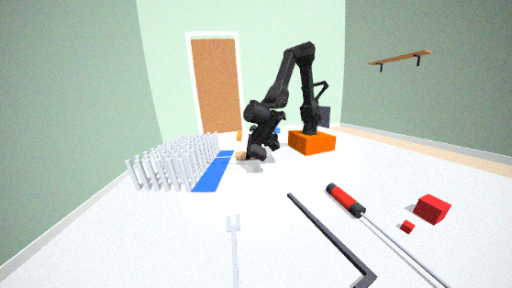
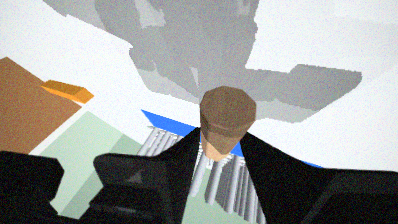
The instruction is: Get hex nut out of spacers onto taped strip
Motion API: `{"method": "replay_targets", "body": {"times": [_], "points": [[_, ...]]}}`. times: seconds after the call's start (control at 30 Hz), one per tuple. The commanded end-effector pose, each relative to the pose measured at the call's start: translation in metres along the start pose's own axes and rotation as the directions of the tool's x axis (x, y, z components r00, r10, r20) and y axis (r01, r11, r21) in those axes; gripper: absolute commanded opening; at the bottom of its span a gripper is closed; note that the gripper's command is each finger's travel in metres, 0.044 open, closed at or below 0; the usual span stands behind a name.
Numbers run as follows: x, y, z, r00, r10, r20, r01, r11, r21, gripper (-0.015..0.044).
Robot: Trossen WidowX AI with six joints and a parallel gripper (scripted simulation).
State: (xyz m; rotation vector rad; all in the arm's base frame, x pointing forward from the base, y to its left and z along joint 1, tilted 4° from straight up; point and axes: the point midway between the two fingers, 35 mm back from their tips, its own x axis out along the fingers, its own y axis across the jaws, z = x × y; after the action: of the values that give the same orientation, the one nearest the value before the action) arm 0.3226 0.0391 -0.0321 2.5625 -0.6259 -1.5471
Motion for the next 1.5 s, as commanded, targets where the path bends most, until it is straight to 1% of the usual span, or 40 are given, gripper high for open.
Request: {"method": "replay_targets", "body": {"times": [0.0, 1.47], "points": [[0.002, -0.001, -0.007, 1.0, -0.003, -0.009, 0.003, 1.0, 0.004, 0.0], [0.02, 0.0, -0.037, 1.0, -0.003, -0.013, 0.003, 1.0, 0.004, 0.0]]}}
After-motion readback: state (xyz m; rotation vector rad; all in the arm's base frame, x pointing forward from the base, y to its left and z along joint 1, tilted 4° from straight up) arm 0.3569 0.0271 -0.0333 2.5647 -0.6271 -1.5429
